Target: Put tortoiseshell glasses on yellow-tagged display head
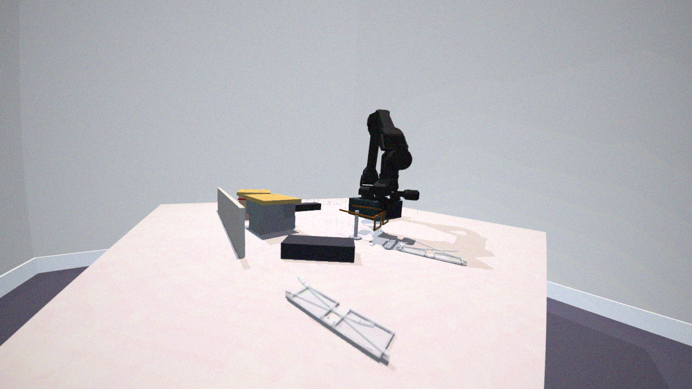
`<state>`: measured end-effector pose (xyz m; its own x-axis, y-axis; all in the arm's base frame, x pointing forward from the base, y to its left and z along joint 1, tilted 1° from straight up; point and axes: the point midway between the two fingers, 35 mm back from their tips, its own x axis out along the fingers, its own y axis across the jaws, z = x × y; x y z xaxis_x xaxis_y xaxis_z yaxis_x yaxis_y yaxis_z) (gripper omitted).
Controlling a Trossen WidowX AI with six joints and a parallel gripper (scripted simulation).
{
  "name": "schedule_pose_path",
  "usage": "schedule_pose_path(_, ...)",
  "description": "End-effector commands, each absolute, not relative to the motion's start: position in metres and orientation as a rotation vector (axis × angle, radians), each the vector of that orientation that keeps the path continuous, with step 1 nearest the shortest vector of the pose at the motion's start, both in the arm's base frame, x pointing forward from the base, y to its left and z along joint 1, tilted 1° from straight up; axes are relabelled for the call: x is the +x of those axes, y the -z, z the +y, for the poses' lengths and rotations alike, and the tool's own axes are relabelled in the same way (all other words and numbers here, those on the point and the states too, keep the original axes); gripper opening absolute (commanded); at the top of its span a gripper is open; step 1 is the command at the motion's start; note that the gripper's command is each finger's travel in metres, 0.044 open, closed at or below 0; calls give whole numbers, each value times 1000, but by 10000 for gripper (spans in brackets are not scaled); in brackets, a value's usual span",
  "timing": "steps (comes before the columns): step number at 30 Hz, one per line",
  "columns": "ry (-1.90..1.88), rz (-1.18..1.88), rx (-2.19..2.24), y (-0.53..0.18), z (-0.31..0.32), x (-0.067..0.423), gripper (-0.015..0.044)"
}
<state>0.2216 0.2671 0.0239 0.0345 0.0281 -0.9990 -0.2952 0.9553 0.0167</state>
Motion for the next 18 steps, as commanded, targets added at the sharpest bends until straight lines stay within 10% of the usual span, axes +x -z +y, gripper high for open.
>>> schedule_pose_path(1,-253,1509,-208,-27,268,219,0)
schedule_pose_path(18,-253,1511,-207,-26,268,206,0)
